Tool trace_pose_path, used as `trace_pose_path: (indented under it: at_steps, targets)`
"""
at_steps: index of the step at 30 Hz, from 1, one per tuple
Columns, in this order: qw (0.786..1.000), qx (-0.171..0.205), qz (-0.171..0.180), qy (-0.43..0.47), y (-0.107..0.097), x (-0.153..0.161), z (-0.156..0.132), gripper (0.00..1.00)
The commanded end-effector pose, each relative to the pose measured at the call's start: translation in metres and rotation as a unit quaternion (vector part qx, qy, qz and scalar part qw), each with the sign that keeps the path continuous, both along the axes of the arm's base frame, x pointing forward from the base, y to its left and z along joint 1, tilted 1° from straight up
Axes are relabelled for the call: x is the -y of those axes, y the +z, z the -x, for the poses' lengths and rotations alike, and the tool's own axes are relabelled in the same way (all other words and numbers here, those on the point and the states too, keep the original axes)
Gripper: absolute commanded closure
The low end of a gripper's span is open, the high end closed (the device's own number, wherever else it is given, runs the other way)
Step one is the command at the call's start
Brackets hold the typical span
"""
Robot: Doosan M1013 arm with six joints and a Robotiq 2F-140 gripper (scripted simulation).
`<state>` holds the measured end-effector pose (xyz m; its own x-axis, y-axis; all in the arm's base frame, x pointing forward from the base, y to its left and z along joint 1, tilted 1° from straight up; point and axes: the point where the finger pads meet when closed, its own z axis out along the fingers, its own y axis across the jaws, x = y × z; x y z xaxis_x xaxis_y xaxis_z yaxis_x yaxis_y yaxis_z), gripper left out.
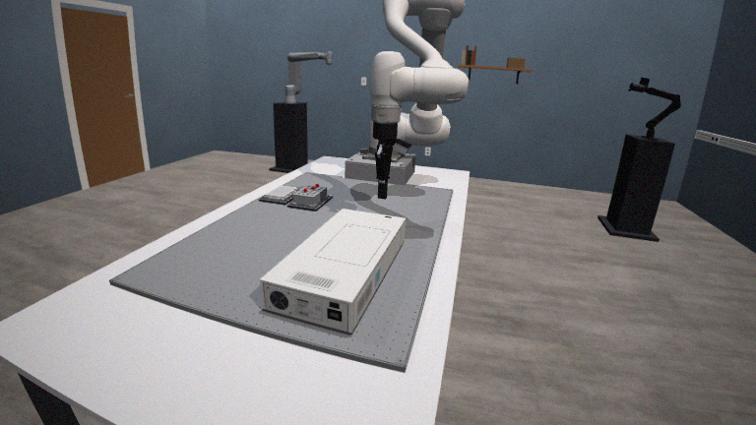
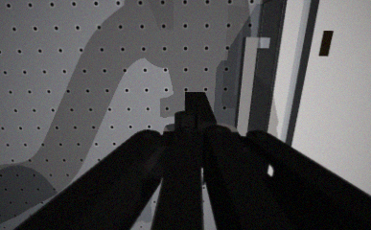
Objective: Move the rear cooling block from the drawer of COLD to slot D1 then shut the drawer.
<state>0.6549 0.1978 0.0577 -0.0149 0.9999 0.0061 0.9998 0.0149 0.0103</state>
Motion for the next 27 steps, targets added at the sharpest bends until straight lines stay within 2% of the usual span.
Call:
trace_pose_path:
  at_steps: [1,15,27]
  targets:
    - [1.000,0.003,0.000,0.000,0.010,-0.002,-0.001,0.90]
    - [1.000,0.003,0.000,0.000,0.026,-0.002,-0.001,0.90]
    - [1.000,0.002,0.000,0.000,0.024,-0.001,0.000,0.90]
